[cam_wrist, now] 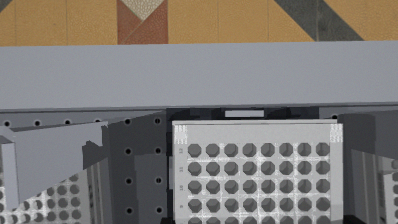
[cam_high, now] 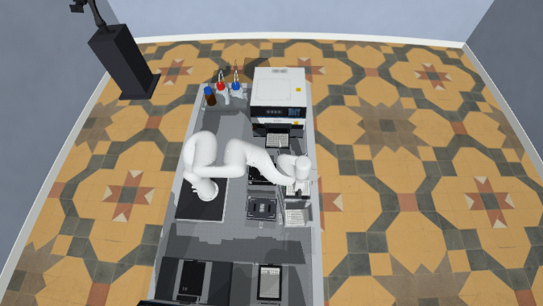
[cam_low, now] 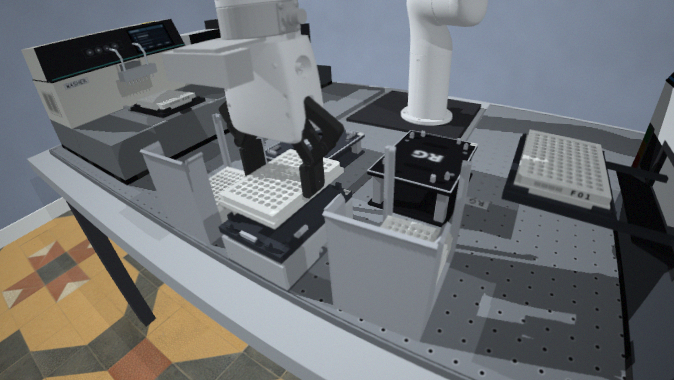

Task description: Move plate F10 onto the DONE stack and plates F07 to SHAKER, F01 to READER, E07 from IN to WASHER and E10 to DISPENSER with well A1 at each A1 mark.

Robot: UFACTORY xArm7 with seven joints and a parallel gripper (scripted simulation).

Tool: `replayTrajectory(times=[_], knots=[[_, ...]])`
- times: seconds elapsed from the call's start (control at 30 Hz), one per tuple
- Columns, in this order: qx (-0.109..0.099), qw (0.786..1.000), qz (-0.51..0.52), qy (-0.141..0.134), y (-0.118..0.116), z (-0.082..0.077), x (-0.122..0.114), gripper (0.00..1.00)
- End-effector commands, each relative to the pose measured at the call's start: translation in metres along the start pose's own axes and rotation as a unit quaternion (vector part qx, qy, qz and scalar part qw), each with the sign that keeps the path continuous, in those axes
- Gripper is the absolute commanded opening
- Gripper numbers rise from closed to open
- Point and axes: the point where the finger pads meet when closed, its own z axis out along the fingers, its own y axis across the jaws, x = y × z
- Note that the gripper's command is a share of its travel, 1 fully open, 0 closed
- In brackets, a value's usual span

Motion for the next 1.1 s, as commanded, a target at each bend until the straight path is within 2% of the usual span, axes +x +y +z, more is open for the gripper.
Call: replayTrajectory(times=[0.0, 0.4, 0.9, 1.07], knots=[[0.000, 1.000, 0.000, 0.002, 0.000, -0.001, 0.001, 0.00], [0.000, 1.000, 0.000, 0.002, 0.000, -0.002, 0.001, 0.00], [0.000, 1.000, 0.000, 0.002, 0.000, 0.016, 0.001, 0.00], [0.000, 1.000, 0.000, 0.002, 0.000, 0.017, 0.001, 0.00]])
